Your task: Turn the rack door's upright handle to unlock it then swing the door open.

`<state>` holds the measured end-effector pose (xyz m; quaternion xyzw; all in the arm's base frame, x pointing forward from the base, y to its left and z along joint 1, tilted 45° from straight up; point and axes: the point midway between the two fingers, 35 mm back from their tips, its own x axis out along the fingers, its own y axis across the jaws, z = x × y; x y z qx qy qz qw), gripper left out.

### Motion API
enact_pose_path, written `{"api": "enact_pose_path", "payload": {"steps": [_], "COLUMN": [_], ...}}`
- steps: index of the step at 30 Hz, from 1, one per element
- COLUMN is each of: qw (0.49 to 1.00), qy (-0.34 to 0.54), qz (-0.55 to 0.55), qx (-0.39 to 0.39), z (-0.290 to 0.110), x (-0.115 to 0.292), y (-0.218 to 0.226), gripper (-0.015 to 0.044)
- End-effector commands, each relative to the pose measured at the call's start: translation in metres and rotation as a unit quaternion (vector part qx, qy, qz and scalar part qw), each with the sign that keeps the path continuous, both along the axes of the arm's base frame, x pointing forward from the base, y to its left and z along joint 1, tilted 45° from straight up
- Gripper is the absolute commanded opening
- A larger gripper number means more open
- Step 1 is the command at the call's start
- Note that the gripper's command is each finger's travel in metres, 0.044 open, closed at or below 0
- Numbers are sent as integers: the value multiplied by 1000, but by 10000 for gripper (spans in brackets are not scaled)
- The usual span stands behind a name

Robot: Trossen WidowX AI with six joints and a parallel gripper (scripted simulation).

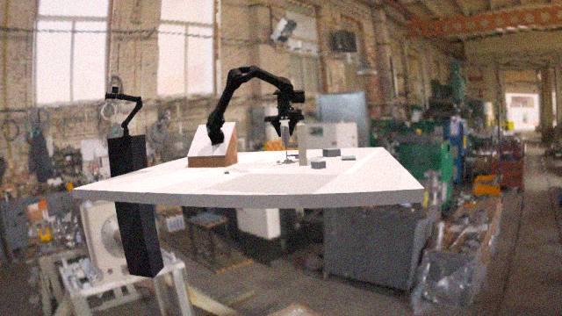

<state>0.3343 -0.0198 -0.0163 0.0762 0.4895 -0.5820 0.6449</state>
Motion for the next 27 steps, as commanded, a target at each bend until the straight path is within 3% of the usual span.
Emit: {"api": "enact_pose_path", "payload": {"steps": [1, 12, 17, 24, 27], "qw": [996, 938, 932, 932, 932], "qy": [-59, -235, -246, -246, -246], "qz": [-62, -249, -260, -260, -260], "qx": [-15, -56, -58, -58, -58], "z": [0, 0, 0, 0, 0], "x": [0, 0, 0, 0, 0], "y": [0, 0, 0, 0, 0], "gripper": [280, 280, 280, 96, 76]}}
